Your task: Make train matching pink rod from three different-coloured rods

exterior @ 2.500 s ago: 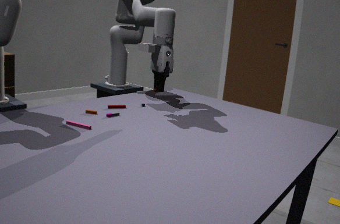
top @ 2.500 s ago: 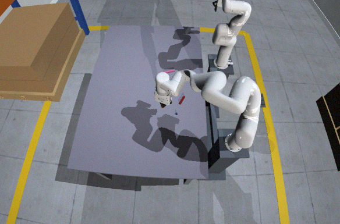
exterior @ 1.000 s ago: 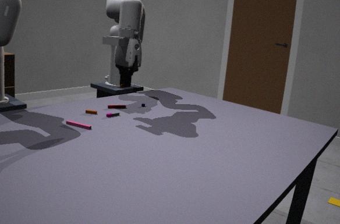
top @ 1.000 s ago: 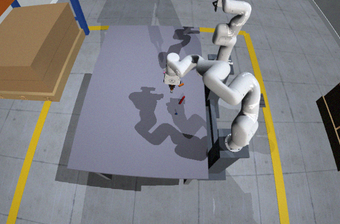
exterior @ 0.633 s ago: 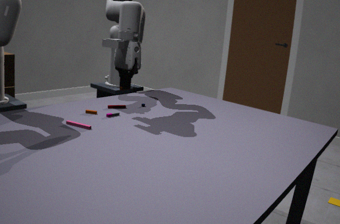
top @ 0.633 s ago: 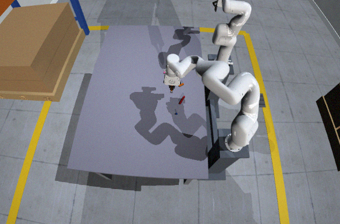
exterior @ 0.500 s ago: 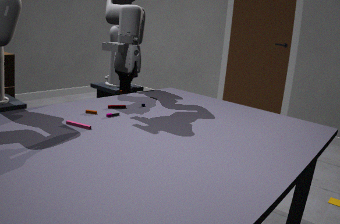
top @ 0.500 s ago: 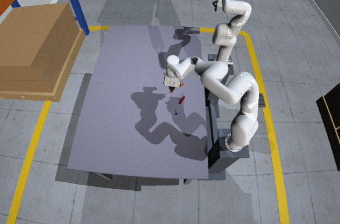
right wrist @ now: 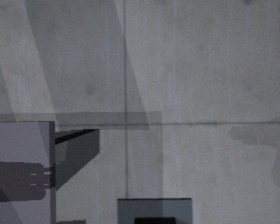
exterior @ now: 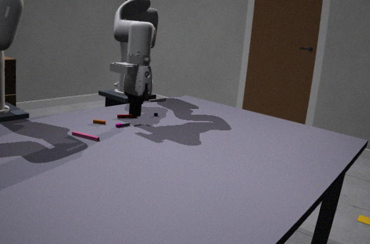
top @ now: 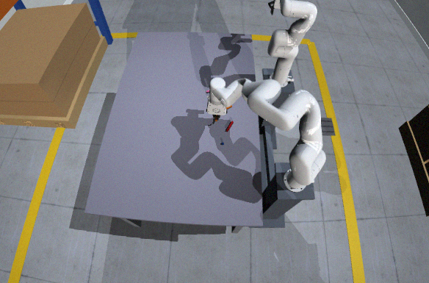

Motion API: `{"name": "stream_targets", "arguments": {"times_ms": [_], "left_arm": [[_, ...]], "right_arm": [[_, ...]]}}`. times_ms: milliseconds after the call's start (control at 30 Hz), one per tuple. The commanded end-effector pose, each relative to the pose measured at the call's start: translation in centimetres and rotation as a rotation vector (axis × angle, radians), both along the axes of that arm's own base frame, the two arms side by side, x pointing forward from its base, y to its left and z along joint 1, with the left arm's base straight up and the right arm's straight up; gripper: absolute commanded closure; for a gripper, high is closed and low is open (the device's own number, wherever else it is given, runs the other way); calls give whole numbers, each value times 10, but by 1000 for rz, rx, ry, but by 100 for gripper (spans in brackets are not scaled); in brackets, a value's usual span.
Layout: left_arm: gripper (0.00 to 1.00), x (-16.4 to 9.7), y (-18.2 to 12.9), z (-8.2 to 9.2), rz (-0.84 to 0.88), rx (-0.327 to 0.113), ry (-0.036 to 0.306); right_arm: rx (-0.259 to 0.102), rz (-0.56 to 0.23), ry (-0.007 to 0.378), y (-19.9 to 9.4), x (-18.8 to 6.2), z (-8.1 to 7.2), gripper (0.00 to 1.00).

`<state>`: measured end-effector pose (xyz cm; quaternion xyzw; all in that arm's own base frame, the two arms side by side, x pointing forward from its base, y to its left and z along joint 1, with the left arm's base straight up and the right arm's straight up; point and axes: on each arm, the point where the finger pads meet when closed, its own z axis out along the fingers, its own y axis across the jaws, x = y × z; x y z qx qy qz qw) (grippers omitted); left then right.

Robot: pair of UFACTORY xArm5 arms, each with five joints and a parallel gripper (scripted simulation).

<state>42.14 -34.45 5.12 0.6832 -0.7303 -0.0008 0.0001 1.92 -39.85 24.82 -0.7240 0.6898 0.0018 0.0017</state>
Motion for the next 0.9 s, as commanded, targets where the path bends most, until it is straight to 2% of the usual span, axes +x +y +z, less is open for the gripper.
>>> {"name": "stream_targets", "arguments": {"times_ms": [0, 867], "left_arm": [[94, 2, -2, -9, 0, -4, -5], [94, 3, -2, -12, 0, -4, -5]], "right_arm": [[-5, 0, 0, -1, 0, 2, 0], [-5, 0, 0, -1, 0, 2, 0]]}}
